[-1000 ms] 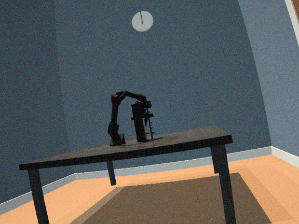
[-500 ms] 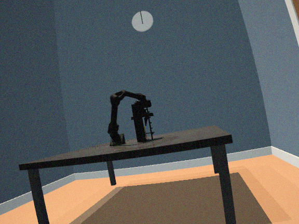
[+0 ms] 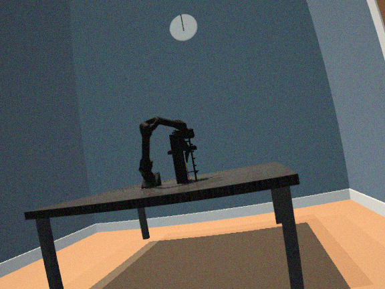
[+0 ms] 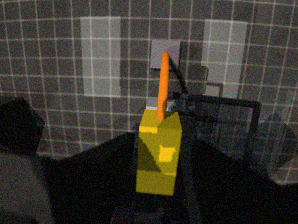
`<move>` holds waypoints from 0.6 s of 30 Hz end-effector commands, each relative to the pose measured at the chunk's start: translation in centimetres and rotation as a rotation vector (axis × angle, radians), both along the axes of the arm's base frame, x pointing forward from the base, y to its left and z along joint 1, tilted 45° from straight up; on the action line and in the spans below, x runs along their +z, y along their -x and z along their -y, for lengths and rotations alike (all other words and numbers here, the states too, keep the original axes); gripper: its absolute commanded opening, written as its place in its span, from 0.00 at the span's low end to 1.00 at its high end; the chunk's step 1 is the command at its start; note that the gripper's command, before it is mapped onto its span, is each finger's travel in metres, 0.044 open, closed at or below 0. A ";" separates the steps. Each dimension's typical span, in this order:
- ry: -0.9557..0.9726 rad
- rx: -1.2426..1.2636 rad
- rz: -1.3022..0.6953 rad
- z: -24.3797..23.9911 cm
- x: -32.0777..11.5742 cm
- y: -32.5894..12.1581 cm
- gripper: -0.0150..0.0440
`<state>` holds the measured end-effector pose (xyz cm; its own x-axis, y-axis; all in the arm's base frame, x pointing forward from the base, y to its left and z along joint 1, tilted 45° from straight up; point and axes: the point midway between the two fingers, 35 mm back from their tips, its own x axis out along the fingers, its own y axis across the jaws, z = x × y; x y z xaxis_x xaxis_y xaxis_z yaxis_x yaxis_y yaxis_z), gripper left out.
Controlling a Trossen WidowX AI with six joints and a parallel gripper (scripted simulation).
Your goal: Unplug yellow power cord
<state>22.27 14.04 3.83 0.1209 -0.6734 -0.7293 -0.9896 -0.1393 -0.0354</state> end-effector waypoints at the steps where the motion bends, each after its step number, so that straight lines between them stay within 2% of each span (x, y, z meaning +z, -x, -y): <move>1: 0.011 0.004 -0.007 0.5 0.1 0.1 0.53; 18: 0.011 0.004 -0.006 1.3 -0.7 0.0 0.53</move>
<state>22.36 12.99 3.23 0.1181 -0.6769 -0.7265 -0.9898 -0.1389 -0.0315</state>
